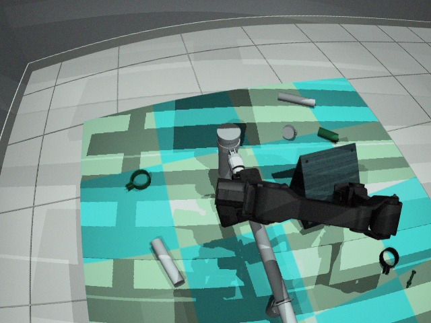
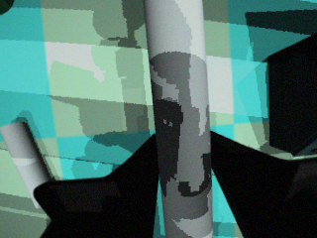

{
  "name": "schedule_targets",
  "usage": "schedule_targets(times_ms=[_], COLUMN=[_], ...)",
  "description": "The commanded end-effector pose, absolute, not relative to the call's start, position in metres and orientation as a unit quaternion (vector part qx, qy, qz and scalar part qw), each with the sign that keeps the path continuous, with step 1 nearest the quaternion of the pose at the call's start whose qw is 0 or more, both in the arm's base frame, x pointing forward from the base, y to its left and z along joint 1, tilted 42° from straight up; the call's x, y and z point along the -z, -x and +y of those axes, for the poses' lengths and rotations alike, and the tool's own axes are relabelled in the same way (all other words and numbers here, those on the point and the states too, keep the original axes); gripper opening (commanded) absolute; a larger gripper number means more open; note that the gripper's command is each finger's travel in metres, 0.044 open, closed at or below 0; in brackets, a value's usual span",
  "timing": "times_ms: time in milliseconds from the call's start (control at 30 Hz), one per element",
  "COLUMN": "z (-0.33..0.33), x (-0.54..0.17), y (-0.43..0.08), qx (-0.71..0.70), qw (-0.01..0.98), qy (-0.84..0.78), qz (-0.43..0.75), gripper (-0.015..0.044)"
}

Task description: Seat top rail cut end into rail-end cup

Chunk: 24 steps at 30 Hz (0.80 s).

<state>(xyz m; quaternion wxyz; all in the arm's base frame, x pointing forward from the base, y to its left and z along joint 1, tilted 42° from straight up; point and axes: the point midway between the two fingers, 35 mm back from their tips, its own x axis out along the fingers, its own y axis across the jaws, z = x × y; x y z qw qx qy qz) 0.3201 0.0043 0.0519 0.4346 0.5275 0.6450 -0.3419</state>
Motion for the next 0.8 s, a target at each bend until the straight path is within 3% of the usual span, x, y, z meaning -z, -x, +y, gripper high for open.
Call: schedule_targets(times_ms=[0, 767], z=[0.0041, 0.0014], x=[-0.0521, -0.0525], y=[-0.3201, -0.3205], qx=[0.342, 0.344], qw=[0.435, 0.437], qy=[-0.528, -0.526], qz=[0.645, 0.643], gripper=[0.0000, 0.0000])
